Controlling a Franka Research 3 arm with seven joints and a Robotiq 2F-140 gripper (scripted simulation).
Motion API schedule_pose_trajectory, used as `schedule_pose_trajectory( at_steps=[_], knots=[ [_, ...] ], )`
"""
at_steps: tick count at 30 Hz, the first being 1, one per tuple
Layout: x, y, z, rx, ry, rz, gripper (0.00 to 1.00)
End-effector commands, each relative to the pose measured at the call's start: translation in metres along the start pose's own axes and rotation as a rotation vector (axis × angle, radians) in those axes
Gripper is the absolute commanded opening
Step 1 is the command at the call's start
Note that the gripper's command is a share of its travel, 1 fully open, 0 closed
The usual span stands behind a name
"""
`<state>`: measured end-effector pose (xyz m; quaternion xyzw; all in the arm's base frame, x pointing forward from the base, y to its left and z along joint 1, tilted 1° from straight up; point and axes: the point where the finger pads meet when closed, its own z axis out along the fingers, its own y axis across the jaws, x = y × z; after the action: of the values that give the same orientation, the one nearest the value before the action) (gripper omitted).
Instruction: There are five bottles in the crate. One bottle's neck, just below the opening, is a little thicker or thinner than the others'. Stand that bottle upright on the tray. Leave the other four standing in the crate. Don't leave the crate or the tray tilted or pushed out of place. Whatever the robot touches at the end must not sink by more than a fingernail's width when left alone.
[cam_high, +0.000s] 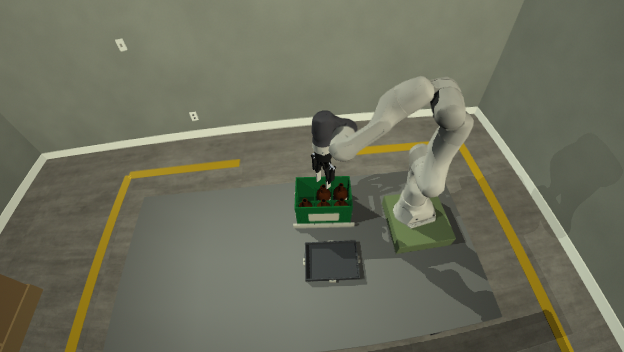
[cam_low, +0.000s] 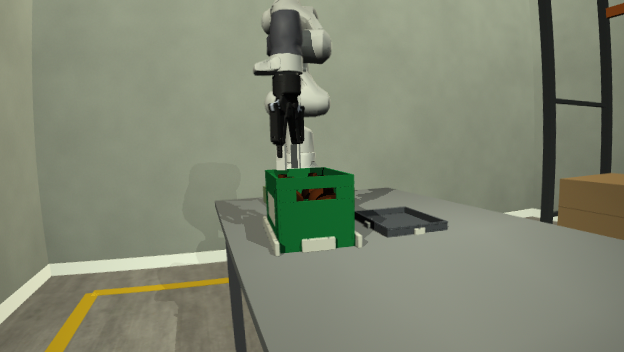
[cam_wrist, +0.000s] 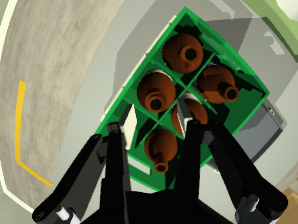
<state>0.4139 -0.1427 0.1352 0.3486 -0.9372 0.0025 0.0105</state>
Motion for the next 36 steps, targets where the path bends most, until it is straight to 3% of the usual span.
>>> schedule_pose_trajectory(
  at_steps=[1, 36],
  knots=[
    [0.001, 0.000, 0.001, -0.001, -0.001, -0.001, 0.44],
    [0.001, 0.000, 0.013, -0.001, -0.001, -0.001, 0.44]
  ],
)
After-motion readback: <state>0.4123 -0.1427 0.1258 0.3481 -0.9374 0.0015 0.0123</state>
